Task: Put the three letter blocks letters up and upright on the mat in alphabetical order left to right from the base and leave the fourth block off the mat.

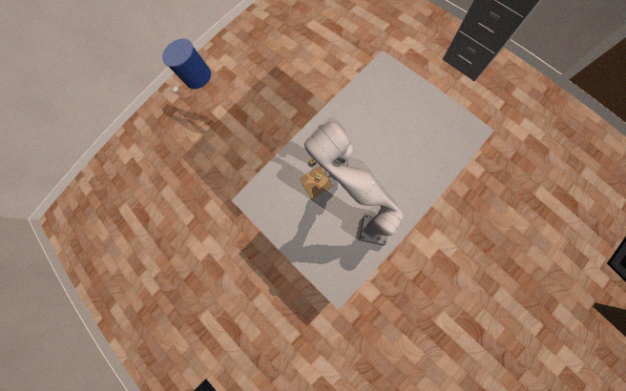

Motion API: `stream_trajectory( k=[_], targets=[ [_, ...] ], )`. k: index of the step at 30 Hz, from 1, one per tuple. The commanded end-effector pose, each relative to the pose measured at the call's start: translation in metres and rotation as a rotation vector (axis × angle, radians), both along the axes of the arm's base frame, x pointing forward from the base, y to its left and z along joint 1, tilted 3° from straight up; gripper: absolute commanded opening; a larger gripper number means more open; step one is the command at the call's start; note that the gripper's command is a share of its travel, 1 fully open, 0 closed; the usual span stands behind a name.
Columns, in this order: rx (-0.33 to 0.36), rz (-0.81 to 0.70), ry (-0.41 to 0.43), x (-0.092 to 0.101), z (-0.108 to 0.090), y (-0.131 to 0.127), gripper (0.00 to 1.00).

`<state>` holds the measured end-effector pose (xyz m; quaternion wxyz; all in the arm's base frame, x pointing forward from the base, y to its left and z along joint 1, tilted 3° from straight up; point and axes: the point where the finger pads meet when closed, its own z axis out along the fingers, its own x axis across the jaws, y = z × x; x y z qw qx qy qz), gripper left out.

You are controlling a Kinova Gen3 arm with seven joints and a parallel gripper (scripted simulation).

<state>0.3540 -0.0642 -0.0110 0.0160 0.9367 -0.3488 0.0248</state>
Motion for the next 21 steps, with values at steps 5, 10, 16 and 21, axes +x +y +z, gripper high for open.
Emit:
stream_trajectory(
  k=[5, 10, 16, 21],
  targets=[
    [0.000, -0.005, 0.003, -0.001, -0.015, -0.002, 1.00],
    [0.000, -0.005, 0.003, -0.001, -0.024, -0.003, 1.00],
    [0.000, -0.005, 0.003, 0.000, -0.029, -0.003, 1.00],
    [0.000, -0.005, 0.003, 0.000, -0.030, -0.003, 1.00]
  ],
)
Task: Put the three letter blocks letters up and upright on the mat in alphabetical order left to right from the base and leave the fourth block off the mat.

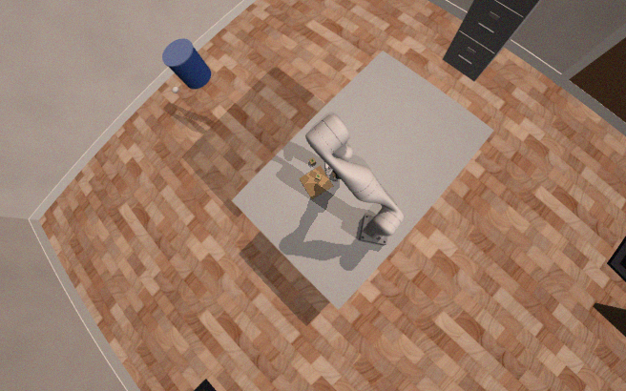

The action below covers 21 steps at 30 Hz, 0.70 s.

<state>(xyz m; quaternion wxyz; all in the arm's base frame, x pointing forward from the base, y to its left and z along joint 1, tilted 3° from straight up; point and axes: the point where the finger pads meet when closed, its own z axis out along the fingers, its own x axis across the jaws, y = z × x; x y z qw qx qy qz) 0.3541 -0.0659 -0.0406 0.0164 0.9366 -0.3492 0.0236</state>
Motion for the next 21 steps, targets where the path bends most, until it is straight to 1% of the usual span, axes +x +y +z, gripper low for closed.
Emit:
stream_trajectory(
  k=[1, 16, 17, 21],
  targets=[
    [0.000, -0.004, 0.001, -0.0005, -0.0004, -0.0015, 1.00],
    [0.000, -0.004, 0.001, -0.0005, -0.0004, -0.0015, 1.00],
    [0.000, -0.004, 0.001, -0.0005, -0.0004, -0.0015, 0.87],
    [0.000, -0.004, 0.001, -0.0005, -0.0004, -0.0015, 0.87]
  ],
)
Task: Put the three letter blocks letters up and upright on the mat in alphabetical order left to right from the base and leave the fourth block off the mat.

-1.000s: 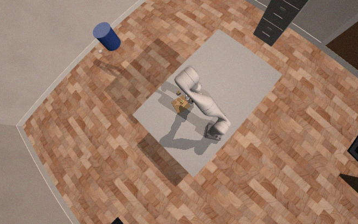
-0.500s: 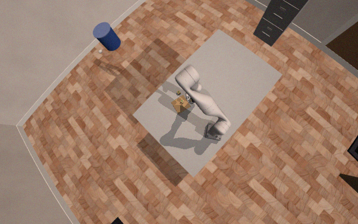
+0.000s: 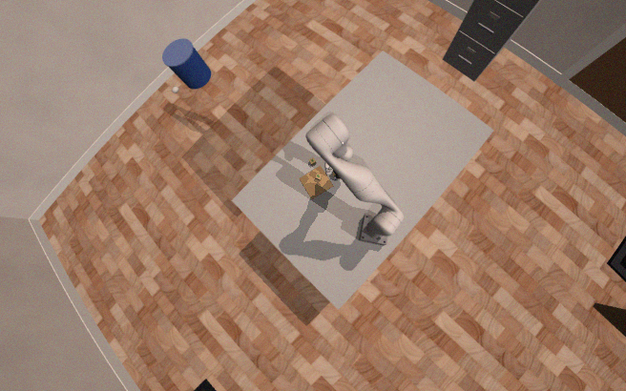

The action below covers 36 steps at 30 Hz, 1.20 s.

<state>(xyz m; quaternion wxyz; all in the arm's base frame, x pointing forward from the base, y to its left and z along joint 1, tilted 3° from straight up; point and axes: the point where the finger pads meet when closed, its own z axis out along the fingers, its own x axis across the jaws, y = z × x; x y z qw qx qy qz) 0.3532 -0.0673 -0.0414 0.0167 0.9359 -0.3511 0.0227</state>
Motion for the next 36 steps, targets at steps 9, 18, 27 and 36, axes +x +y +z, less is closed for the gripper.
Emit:
stream_trajectory(
  k=[9, 18, 27, 36],
  targets=[
    [0.000, 0.000, -0.001, 0.0005, 0.0005, 0.0000, 0.87],
    [0.000, 0.000, -0.001, 0.0005, 0.0005, 0.0000, 0.57],
    [0.000, 0.000, -0.001, 0.0005, 0.0005, 0.0000, 0.57],
    [0.000, 0.000, -0.001, 0.0005, 0.0005, 0.0000, 0.57]
  ],
)
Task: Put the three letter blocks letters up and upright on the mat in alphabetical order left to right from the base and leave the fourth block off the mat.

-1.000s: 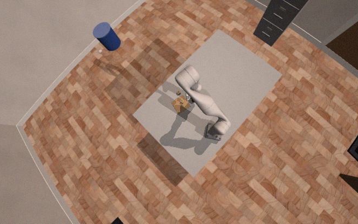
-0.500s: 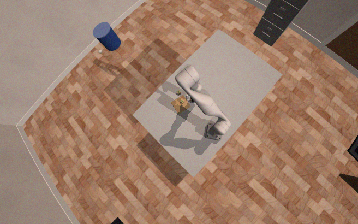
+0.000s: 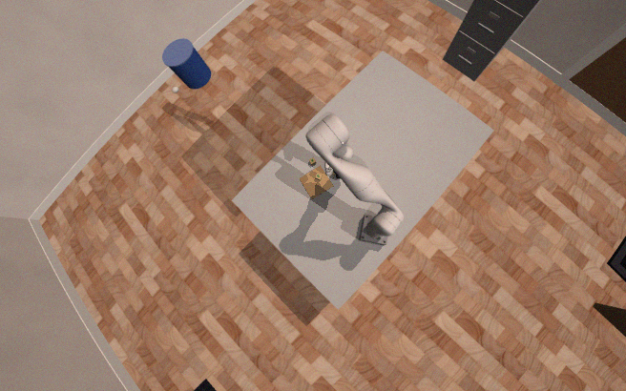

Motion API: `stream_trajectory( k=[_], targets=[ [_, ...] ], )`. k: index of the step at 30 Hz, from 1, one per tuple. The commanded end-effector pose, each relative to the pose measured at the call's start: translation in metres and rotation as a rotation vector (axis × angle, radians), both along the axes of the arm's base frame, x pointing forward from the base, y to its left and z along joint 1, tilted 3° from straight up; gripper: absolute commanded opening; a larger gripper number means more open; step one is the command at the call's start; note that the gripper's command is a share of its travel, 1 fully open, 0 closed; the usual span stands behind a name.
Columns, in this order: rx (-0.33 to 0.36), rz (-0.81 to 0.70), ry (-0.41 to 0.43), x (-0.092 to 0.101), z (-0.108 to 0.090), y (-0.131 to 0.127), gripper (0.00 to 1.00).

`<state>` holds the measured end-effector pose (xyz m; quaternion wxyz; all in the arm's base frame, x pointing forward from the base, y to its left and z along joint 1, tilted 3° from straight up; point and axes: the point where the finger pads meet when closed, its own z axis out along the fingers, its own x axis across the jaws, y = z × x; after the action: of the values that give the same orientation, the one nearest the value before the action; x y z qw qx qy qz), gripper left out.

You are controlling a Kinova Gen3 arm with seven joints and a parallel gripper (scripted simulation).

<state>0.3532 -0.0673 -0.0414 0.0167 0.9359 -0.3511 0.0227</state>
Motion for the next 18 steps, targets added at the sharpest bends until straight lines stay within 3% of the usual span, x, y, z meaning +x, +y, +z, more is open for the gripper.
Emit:
stream_trajectory(
  k=[1, 18],
  targets=[
    [0.000, 0.000, -0.001, 0.0005, 0.0005, 0.0000, 0.57],
    [0.000, 0.000, -0.001, 0.0003, 0.0050, 0.0002, 0.57]
  ],
)
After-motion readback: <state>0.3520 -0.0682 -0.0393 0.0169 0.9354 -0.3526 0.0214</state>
